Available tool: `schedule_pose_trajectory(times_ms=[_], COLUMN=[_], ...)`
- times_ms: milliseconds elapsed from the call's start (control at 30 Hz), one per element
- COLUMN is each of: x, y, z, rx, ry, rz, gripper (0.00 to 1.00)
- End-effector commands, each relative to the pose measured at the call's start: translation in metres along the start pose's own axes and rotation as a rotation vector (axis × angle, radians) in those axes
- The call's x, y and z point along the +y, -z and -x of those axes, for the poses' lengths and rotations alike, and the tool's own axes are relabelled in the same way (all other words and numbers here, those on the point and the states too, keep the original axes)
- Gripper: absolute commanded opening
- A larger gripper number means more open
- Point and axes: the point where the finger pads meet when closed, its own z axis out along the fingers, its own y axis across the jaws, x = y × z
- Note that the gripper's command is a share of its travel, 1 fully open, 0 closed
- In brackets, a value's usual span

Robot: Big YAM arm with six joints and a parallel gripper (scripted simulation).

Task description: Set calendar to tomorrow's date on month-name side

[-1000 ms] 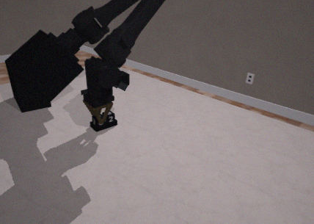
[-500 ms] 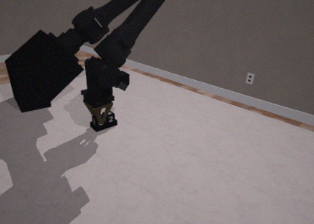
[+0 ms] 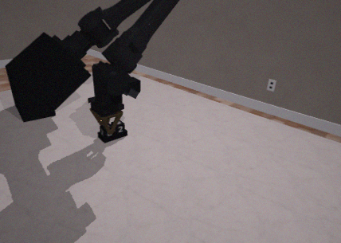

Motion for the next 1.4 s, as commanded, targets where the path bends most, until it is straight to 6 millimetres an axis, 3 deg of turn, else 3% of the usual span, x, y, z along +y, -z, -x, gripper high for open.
schedule_pose_trajectory(times_ms=[0,200,633,800,1000,1067,1367], x=[0.004,0.004,0.004,-0.013,-0.015,-0.015,-0.017], y=[-0.007,-0.007,-0.005,0.019,0.048,0.048,0.094], z=[0.002,0.002,0.004,0.001,0.0,0.0,0.0], rx=[-0.007,-0.007,-0.007,0.0,0.006,0.006,0.011], ry=[-0.005,-0.005,-0.01,0.015,0.018,0.018,0.023], rz=[0.015,0.015,0.02,-0.028,-0.03,-0.03,-0.033], gripper=[0.39,0.47,0.47,0.47,0.47,0.47,0.47])
